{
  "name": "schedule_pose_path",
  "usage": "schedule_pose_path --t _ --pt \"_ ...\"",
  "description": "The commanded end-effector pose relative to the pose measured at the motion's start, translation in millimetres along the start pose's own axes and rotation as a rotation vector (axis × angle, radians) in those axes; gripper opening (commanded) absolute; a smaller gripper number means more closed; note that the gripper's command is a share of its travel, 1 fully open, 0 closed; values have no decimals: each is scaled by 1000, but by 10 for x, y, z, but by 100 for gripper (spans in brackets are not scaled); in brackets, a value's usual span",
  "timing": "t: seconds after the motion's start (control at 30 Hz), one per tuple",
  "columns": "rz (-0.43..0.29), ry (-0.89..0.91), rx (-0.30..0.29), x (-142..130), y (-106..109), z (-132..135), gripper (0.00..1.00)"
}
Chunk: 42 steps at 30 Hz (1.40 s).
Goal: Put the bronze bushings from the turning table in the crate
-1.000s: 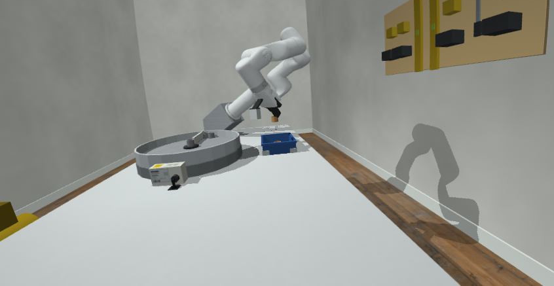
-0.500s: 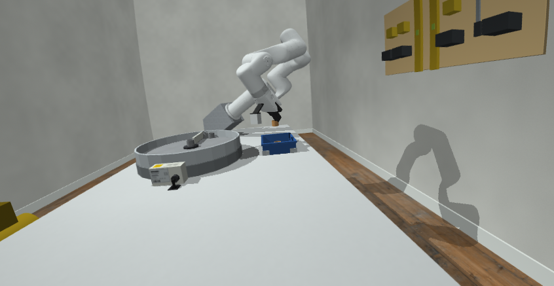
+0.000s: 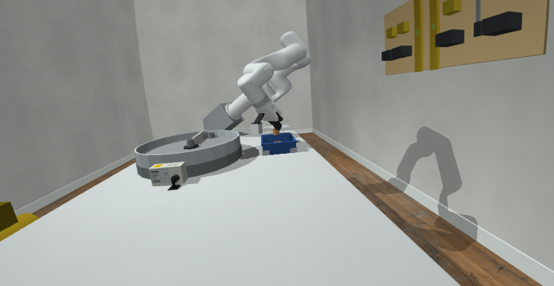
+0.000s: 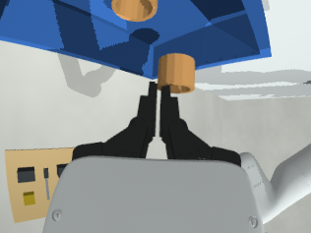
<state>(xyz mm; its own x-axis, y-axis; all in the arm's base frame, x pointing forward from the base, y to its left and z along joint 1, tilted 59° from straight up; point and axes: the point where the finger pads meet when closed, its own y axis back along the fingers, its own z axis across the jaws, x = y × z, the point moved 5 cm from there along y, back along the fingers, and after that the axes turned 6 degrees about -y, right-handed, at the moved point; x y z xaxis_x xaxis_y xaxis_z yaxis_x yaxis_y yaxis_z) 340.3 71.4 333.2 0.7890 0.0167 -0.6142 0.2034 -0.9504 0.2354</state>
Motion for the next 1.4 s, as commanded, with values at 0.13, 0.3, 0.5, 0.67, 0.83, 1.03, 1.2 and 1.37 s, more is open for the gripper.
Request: schedule_pose_path --t 0.13,0.3,0.5,0.67,0.83,1.03,1.2,1.37 --pt "3 1 2 8 5 -6 0" --pt "3 1 2 10 3 -6 0" --pt "3 1 2 31 -22 -9 0" --pt "3 1 2 53 -47 -11 0" --pt "3 1 2 102 -106 -17 0" --pt "3 1 2 173 -189 -25 0" --pt "3 1 2 206 -229 -28 0" --pt "3 1 2 250 -281 -33 0"
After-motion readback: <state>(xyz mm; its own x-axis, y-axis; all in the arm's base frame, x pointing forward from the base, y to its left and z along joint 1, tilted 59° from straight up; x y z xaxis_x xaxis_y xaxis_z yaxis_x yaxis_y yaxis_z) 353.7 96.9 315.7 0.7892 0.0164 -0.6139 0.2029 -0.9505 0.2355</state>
